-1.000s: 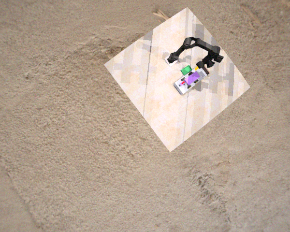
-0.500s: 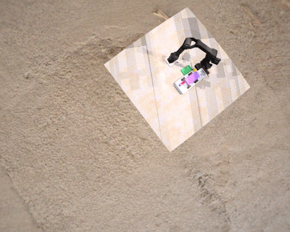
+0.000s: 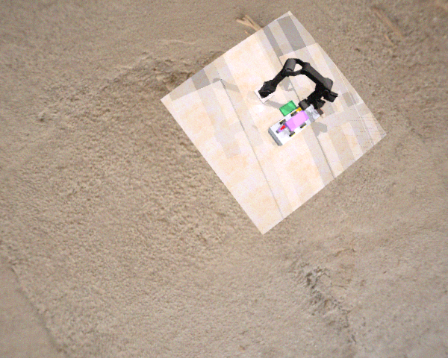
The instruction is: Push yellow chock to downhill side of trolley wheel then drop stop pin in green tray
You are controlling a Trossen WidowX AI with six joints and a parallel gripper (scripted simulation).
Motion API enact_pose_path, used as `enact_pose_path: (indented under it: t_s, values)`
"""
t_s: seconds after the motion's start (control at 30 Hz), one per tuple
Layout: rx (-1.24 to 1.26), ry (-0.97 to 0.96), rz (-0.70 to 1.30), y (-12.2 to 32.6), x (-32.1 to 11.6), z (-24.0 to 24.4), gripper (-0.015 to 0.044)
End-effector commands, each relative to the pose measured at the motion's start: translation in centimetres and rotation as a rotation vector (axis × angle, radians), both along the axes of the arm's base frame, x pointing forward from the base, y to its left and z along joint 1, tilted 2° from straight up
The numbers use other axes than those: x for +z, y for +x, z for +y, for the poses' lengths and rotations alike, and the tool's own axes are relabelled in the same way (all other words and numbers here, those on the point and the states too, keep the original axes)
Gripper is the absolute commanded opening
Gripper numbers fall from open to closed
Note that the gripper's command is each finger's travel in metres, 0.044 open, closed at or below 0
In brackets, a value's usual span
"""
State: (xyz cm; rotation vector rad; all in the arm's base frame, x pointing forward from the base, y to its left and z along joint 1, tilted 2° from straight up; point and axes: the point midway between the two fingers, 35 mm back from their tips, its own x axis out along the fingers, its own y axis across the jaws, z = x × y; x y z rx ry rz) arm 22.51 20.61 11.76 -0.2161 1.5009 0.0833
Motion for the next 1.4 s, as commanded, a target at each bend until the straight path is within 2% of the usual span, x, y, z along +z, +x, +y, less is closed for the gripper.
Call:
enact_pose_path:
  t_s: [0.0,1.37]
  values:
    - [0.001,-0.005,-0.004,0.1,0.0,-0.4,0.0]
    - [0.001,-0.002,-0.001,0.7,0.3,-2.9,0.0]
